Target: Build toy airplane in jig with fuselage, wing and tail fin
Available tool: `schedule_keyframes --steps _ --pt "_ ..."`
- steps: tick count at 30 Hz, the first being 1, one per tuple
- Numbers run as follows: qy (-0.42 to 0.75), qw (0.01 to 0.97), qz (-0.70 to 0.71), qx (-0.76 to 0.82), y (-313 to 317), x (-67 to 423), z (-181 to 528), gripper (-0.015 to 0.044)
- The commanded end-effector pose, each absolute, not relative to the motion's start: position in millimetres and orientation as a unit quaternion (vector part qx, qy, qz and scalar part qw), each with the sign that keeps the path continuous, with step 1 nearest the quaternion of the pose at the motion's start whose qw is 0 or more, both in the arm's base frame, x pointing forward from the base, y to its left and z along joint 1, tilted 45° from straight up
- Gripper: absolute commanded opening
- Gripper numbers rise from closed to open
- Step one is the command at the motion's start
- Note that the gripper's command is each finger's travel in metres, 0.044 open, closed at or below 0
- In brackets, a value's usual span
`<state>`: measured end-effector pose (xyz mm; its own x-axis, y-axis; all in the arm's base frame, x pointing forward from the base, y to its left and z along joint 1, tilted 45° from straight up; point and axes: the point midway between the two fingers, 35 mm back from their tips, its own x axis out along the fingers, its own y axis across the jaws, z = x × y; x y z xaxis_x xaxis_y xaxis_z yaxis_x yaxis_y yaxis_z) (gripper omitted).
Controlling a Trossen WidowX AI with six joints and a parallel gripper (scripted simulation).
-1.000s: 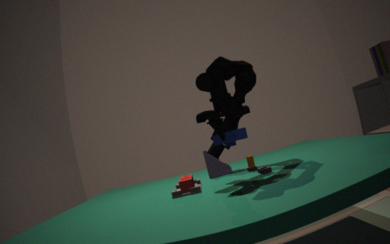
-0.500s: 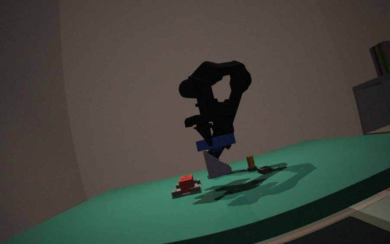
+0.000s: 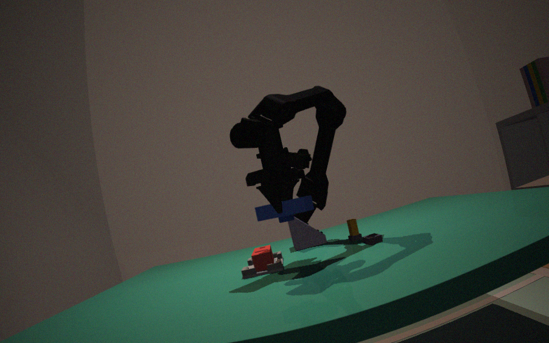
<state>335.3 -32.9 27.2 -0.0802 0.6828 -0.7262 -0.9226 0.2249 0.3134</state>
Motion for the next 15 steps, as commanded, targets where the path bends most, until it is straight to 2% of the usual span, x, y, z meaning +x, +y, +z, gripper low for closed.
schedule_keyframes --steps 1,15 --pt "0.398 0.654 0.621 -0.165 -40.1 331.2 14.0 0.0000" --pt "0.319 0.631 0.666 -0.239 -62.8 318.9 -19.9 0.0000"
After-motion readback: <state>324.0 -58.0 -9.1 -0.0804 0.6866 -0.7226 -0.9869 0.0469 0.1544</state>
